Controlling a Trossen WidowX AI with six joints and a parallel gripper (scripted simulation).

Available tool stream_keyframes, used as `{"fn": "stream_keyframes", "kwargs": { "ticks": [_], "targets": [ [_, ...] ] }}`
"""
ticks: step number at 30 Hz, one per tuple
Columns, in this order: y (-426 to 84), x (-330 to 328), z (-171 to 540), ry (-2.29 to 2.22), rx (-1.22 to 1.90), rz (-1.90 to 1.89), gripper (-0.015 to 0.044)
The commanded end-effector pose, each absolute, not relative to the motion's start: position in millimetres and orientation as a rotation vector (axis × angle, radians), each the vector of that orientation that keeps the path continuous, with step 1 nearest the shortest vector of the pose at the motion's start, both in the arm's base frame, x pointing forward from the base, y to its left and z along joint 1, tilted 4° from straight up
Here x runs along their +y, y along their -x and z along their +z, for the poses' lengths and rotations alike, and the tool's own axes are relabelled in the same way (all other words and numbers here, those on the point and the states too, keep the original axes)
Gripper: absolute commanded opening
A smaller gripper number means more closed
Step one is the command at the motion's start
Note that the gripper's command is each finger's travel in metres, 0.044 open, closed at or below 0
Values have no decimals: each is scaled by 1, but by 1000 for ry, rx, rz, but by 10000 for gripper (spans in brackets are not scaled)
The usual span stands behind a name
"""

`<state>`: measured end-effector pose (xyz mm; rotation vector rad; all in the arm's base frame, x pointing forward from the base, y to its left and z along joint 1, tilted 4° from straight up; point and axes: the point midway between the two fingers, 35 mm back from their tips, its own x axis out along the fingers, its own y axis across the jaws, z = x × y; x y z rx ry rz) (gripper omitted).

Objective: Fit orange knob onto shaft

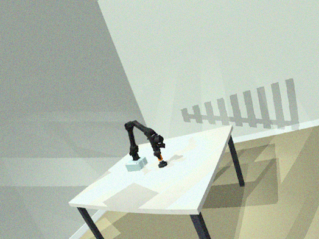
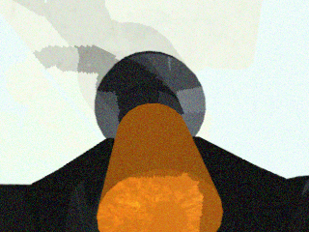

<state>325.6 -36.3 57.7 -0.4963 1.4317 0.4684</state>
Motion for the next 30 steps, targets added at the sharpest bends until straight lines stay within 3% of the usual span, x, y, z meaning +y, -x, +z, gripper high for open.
{"fn": "stream_keyframes", "kwargs": {
  "ticks": [1,30],
  "targets": [
    [-326,-36,61,459,1433,431,0],
    [-327,-37,59,332,1454,315,0]
  ]
}}
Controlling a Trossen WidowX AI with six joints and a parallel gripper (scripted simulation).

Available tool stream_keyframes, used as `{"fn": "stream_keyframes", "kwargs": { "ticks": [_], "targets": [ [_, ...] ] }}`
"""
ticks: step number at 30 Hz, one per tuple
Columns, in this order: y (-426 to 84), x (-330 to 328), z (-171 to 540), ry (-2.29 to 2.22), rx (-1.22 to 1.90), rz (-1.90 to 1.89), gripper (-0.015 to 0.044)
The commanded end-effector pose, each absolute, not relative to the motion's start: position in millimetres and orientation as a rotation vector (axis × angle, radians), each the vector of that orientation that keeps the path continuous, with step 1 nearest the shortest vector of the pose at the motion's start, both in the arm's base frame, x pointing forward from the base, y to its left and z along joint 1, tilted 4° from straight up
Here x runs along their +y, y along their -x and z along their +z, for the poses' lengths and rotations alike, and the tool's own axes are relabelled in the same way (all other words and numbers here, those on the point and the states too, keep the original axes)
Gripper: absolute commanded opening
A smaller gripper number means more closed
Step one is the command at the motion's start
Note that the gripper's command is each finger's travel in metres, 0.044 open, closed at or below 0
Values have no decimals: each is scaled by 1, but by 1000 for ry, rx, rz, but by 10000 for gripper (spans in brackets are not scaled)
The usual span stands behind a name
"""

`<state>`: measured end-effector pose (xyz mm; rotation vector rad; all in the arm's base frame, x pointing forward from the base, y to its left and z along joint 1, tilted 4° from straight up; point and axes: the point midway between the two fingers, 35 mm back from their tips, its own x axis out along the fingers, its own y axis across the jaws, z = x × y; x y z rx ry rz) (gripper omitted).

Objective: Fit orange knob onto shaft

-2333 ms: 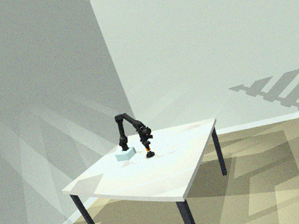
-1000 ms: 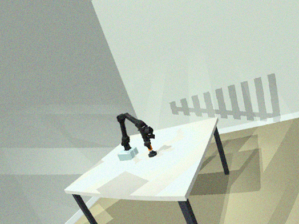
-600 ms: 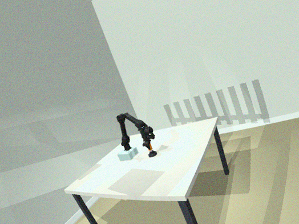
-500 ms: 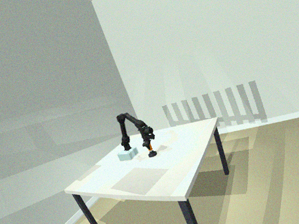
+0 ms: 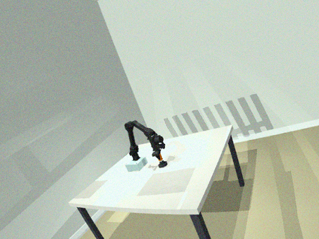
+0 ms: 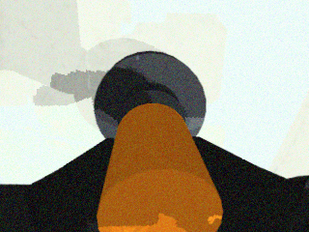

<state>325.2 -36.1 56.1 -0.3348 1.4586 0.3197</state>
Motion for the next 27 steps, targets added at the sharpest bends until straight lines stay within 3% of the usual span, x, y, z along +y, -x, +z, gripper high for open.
{"fn": "stream_keyframes", "kwargs": {
  "ticks": [1,27],
  "targets": [
    [-327,-37,60,332,1454,315,0],
    [-325,-36,58,162,1472,161,0]
  ]
}}
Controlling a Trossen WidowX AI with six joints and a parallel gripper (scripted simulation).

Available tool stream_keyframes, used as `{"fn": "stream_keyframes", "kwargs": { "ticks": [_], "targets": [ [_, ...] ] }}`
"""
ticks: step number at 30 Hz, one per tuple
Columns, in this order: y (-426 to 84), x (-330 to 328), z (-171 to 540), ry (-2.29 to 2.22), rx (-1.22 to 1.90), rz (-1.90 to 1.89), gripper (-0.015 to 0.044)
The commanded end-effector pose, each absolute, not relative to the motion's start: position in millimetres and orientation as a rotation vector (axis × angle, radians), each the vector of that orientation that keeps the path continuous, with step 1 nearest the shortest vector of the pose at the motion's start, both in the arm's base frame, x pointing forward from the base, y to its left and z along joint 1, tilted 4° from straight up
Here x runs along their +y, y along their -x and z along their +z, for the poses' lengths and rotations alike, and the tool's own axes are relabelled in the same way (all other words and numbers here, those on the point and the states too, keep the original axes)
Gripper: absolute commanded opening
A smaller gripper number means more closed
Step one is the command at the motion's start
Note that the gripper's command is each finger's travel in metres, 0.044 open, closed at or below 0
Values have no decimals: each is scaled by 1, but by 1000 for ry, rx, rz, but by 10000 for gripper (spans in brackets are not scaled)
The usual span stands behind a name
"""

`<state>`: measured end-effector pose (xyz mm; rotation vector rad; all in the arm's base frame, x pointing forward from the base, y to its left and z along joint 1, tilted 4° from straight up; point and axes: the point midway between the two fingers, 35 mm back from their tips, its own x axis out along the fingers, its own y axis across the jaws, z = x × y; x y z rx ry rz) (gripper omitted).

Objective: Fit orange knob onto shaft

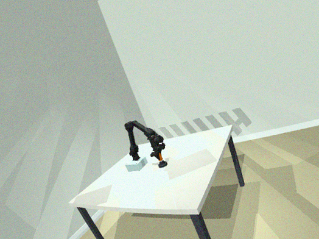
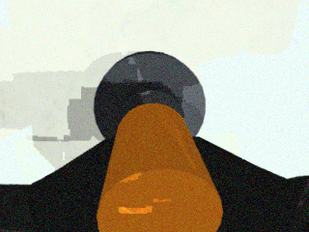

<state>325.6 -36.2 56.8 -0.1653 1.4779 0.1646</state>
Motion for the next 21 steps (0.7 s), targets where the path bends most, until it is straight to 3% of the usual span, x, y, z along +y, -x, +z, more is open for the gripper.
{"fn": "stream_keyframes", "kwargs": {
  "ticks": [1,21],
  "targets": [
    [-325,-36,57,162,1472,161,0],
    [-329,-36,61,155,1473,154,0]
  ]
}}
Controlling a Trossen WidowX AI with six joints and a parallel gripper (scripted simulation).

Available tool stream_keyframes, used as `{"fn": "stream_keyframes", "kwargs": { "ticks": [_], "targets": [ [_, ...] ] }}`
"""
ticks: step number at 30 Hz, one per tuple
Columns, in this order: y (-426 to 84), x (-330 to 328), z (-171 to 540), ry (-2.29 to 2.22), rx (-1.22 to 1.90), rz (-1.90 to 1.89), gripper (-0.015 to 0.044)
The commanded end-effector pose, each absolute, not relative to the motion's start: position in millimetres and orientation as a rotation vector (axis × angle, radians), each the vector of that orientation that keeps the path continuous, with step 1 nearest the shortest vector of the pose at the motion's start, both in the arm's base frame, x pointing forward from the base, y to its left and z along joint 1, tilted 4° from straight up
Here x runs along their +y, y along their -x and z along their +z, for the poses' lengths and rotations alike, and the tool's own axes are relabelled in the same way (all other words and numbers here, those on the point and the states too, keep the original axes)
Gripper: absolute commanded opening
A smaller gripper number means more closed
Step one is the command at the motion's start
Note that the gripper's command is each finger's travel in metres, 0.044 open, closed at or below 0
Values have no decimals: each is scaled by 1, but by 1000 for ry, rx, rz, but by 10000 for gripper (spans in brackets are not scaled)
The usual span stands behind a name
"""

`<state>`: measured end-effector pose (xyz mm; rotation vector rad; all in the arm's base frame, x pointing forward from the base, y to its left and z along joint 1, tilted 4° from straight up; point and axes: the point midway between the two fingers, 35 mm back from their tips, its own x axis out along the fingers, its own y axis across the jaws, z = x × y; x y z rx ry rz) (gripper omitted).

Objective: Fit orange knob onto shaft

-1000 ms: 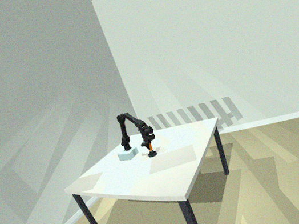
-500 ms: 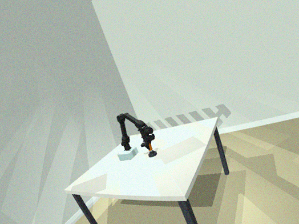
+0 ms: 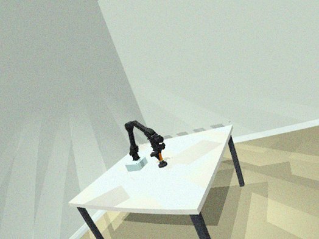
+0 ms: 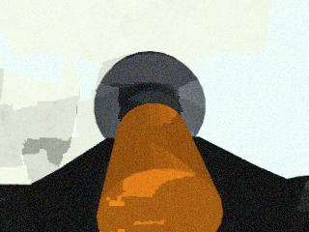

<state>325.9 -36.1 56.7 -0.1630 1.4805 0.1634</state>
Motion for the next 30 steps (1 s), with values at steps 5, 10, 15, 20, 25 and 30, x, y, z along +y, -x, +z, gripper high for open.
{"fn": "stream_keyframes", "kwargs": {
  "ticks": [5,10,15,20,25,30],
  "targets": [
    [-330,-37,62,26,1478,36,0],
    [-330,-36,61,-7,1479,6,0],
    [-329,-36,59,-7,1479,6,0],
    [-328,-36,58,-7,1479,6,0],
    [-326,-36,57,-7,1479,6,0],
    [-327,-36,56,-7,1479,6,0]
  ]
}}
